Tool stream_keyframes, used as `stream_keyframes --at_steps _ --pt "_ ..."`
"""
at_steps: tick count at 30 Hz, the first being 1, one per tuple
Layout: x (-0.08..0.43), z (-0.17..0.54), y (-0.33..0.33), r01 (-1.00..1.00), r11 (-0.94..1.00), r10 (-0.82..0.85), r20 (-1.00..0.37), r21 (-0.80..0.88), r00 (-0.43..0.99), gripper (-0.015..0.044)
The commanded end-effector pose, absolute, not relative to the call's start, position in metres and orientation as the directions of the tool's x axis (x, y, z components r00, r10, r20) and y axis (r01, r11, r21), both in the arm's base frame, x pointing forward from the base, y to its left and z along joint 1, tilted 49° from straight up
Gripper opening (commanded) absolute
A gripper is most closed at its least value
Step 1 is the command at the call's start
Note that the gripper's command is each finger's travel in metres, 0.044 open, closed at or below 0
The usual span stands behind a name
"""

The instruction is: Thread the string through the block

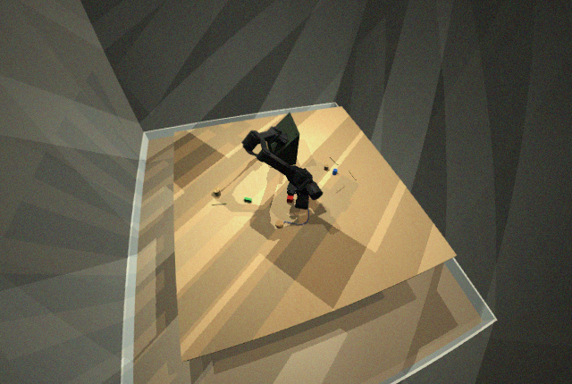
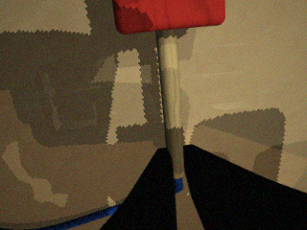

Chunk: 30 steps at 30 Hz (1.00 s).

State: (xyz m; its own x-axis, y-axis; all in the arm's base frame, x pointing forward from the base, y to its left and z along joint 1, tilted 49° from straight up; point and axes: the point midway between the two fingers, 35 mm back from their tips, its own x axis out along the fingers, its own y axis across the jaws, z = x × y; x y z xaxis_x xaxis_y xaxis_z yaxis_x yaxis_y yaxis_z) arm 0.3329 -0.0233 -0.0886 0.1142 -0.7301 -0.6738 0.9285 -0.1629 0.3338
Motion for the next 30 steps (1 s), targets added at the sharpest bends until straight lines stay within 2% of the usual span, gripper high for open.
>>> stream_keyframes --at_steps 1,30 --pt "0.331 -0.084 -0.027 0.93 -0.157 -0.732 -0.671 0.333 0.116 0.0" --pt "0.318 -0.061 -0.05 0.93 -0.157 -0.733 -0.67 0.332 0.115 0.0"
